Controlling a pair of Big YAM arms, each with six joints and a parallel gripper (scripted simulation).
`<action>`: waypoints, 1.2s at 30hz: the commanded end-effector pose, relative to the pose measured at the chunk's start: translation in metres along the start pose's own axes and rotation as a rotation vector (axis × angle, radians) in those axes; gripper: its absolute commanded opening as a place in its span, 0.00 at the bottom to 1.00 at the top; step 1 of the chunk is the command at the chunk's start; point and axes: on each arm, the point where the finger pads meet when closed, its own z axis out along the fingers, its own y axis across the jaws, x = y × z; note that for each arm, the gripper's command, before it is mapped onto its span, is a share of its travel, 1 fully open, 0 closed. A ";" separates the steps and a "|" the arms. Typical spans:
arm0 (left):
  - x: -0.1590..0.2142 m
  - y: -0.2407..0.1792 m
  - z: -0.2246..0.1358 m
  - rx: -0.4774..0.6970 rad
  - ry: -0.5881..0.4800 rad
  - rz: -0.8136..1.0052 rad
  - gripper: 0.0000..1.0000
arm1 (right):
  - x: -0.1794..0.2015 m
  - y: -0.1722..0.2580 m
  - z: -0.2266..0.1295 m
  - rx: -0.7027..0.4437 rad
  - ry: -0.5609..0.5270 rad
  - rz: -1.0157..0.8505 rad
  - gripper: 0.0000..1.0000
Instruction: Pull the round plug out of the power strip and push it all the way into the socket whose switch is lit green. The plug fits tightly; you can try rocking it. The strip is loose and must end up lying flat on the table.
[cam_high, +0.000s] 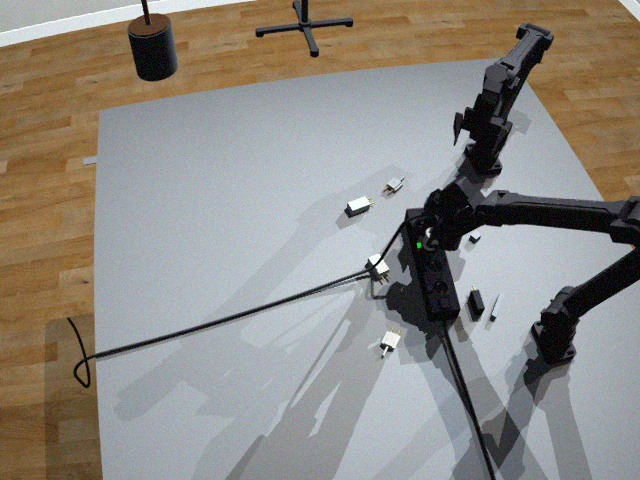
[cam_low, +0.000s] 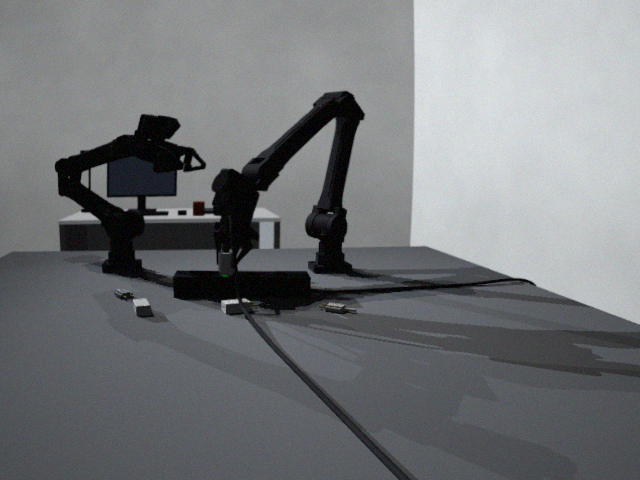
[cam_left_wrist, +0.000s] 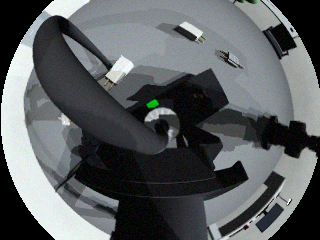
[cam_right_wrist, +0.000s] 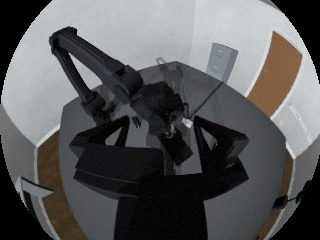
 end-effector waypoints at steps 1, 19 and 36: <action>-0.009 -0.008 -0.003 0.004 -0.005 -0.008 0.33 | -0.026 0.001 -0.004 -0.002 -0.029 -0.009 1.00; 0.012 0.006 0.009 -0.005 0.105 0.000 0.33 | -0.026 0.001 -0.004 -0.002 -0.029 -0.009 1.00; 0.062 0.015 0.031 -0.055 0.161 0.024 0.33 | -0.026 0.001 -0.004 -0.002 -0.029 -0.009 1.00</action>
